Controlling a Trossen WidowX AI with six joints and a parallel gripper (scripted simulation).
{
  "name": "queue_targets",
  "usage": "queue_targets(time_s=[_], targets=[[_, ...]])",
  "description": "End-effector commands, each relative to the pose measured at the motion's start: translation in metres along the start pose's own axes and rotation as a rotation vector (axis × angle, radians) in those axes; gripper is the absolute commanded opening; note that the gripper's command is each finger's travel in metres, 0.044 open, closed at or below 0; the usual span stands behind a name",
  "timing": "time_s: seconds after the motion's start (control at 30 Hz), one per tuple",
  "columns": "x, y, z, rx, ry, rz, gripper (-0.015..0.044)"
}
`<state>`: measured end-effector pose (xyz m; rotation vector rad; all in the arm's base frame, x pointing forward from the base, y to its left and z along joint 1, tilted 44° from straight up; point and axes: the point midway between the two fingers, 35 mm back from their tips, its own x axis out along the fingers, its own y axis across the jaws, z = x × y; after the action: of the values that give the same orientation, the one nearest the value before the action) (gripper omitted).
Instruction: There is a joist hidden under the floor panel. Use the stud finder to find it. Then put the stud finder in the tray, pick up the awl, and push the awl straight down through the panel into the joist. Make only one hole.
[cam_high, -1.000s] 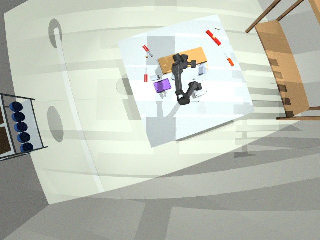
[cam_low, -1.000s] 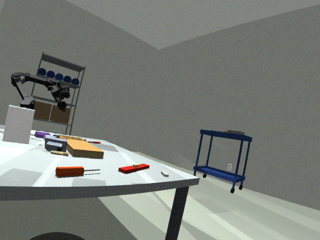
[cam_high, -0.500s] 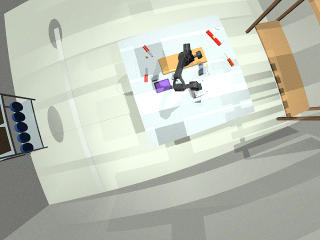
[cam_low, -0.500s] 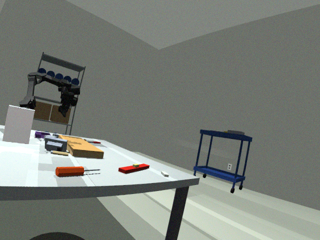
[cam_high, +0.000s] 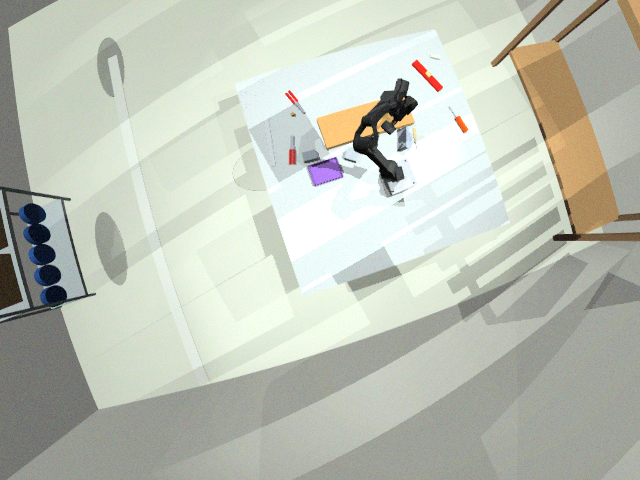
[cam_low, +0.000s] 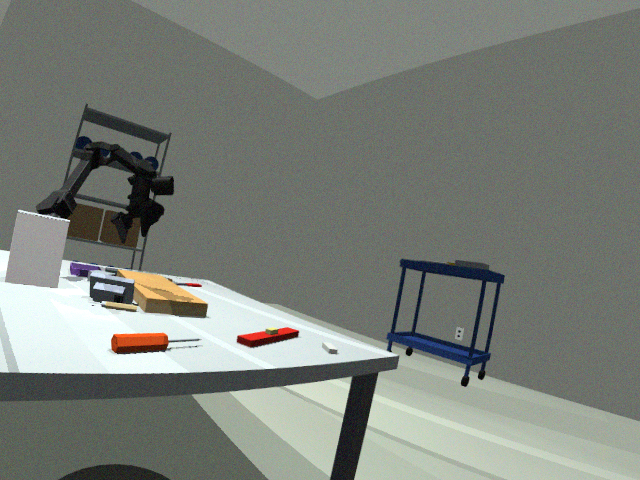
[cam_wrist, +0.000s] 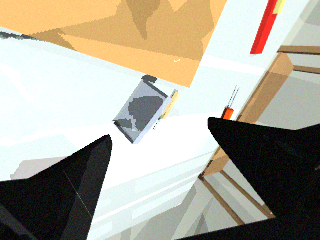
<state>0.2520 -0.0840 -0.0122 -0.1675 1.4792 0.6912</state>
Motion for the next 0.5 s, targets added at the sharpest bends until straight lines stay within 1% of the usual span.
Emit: queue_targets(time_s=[0.0, 0.23, 0.47], targets=[[0.054, -0.025, -0.027, -0.314, -0.11, 0.176, 0.044], [0.092, -0.03, -0.048, -0.516, -0.239, 0.26, 0.044], [0.131, -0.026, -0.068, -0.707, -0.408, 0.295, 0.044]])
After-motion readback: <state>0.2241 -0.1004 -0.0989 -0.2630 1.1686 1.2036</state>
